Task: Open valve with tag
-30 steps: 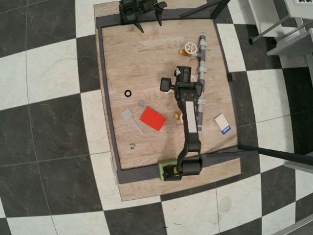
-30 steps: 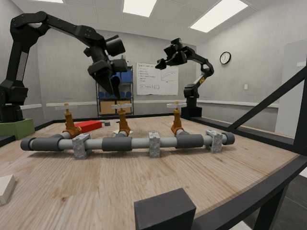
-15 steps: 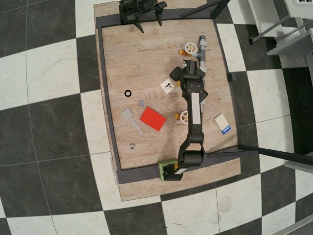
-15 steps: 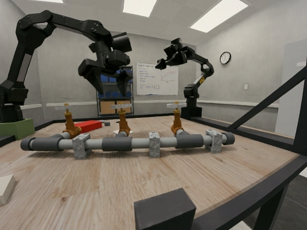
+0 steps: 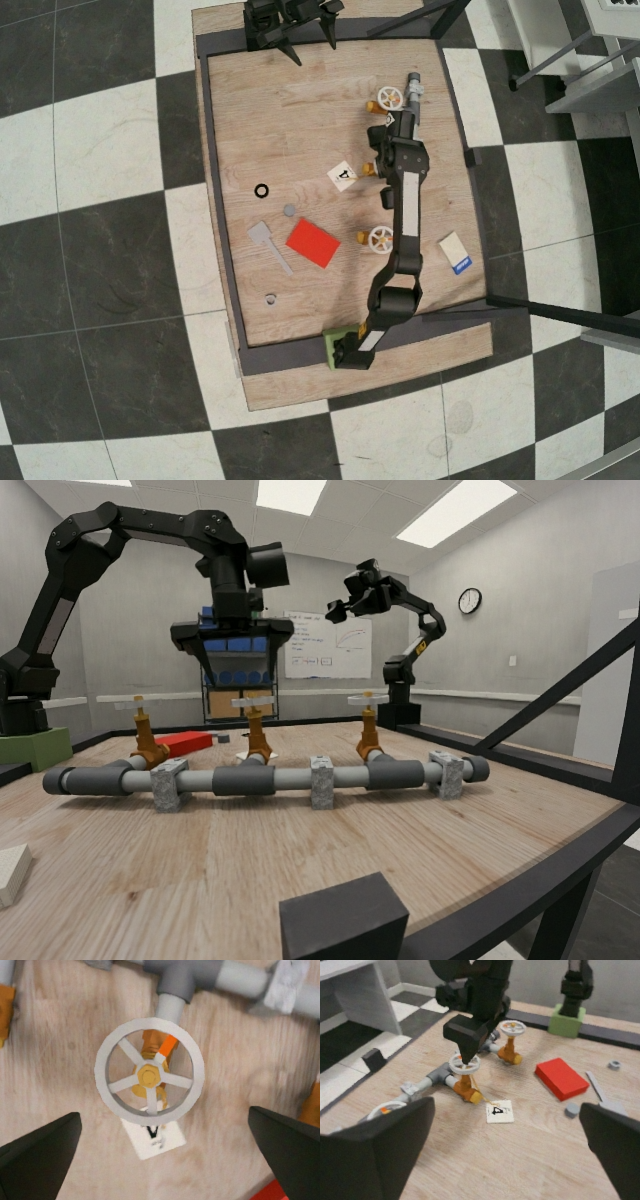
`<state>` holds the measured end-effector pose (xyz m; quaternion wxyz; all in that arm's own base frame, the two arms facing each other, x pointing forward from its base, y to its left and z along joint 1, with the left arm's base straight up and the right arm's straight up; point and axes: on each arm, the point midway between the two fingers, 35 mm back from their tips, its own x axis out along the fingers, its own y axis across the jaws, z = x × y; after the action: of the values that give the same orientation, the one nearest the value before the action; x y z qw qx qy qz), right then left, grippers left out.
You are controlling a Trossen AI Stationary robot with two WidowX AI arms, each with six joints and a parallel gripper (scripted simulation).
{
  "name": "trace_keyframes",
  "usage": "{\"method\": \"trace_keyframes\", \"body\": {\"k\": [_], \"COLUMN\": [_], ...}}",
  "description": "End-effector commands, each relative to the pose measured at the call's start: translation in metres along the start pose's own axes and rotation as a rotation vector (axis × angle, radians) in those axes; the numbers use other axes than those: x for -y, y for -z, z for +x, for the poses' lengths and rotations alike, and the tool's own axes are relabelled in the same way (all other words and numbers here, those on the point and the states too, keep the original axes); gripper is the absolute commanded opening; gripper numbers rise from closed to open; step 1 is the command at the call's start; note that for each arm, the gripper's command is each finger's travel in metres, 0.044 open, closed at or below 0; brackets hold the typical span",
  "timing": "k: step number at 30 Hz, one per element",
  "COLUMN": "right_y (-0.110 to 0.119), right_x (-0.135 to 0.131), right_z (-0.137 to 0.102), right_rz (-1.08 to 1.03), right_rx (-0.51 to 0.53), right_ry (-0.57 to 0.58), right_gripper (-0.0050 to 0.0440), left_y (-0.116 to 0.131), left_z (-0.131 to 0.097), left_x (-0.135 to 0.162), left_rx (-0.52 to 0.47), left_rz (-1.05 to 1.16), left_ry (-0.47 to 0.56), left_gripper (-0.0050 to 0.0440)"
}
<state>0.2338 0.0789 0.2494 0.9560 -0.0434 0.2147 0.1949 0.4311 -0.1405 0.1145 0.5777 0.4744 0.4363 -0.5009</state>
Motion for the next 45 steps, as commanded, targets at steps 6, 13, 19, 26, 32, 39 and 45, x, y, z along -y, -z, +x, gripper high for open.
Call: {"method": "trace_keyframes", "body": {"k": [6,13,19,26,32,39,45], "right_y": [-0.015,-0.017,-0.017,-0.017,-0.017,-0.017,-0.017], "right_x": [-0.013,-0.018,-0.018,-0.018,-0.018,-0.018,-0.018], "right_z": [-0.005,-0.006,-0.006,-0.006,-0.006,-0.006,-0.006], "right_rz": [-0.053,-0.070,-0.073,-0.072,-0.068,-0.068,-0.068], "right_rx": [0.058,0.070,0.072,0.072,0.069,0.069,0.069], "right_ry": [-0.080,-0.111,-0.116,-0.115,-0.112,-0.112,-0.112], "right_gripper": [0.0400,0.0400,0.0400,0.0400,0.0400,0.0400,0.0400], "left_y": [-0.008,-0.017,-0.026,-0.025,-0.020,-0.016,-0.020], "left_z": [-0.010,-0.007,-0.003,0.000,0.025,0.038,0.023], "left_x": [-0.011,-0.015,-0.014,-0.013,-0.011,-0.012,-0.013], "left_rx": [-0.100,-0.136,-0.122,-0.120,-0.119,-0.118,-0.120], "left_rz": [0.375,0.721,0.902,0.924,0.924,0.919,0.922], "left_ry": [0.011,0.057,0.086,0.083,0.094,0.109,0.075], "left_gripper": [0.0433,0.0433,0.0433,0.0420,0.0392,0.0363,0.0323]}}
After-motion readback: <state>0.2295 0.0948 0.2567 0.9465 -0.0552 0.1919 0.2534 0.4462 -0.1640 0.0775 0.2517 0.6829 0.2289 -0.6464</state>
